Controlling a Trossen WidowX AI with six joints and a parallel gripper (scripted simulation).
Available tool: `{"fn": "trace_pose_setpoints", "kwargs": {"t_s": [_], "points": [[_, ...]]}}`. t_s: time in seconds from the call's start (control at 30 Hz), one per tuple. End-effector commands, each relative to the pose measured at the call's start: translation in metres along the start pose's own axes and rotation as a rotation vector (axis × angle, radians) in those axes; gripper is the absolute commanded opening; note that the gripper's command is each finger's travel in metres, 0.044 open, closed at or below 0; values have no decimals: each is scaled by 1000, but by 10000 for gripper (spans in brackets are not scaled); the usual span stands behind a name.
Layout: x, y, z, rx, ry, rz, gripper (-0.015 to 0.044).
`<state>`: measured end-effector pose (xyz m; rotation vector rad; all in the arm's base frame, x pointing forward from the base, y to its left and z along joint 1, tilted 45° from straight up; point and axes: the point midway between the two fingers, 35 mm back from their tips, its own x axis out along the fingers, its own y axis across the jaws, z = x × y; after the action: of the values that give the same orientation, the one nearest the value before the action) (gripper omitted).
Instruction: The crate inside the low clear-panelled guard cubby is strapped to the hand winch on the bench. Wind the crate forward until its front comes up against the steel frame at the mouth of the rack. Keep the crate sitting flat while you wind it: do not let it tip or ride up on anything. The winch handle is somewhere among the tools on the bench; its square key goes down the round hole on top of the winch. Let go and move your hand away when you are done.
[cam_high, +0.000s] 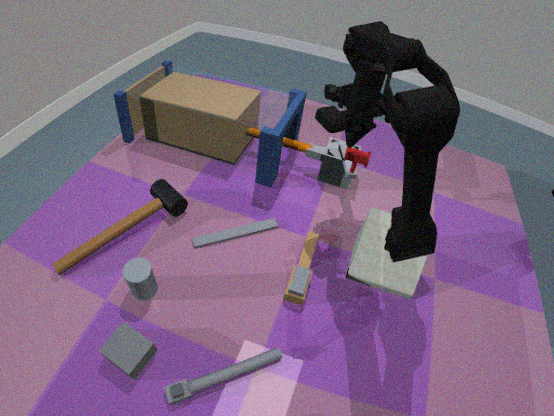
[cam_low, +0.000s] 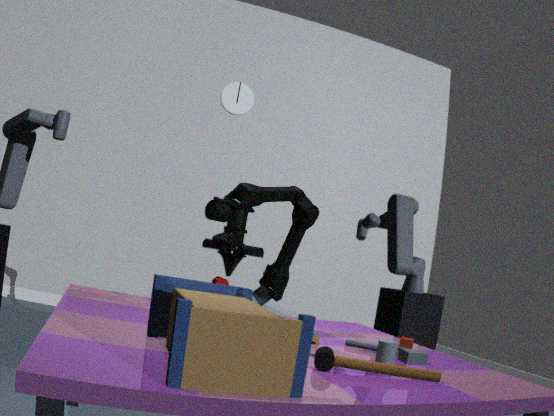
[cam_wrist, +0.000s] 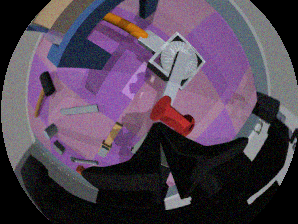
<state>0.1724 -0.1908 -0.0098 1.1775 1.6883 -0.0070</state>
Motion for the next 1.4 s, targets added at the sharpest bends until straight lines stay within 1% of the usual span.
{"fn": "trace_pose_setpoints", "kwargs": {"t_s": [0.0,0.27,1.0,1.1,1.27,1.37], "points": [[6,1,-1,7,3,7,0],[10,0,0,7,3,7,0],[10,-20,20,7,1,5,0],[-1,-19,21,8,1,5,0],[-39,-17,19,14,1,5,0],[-41,-17,18,14,1,5,0]]}}
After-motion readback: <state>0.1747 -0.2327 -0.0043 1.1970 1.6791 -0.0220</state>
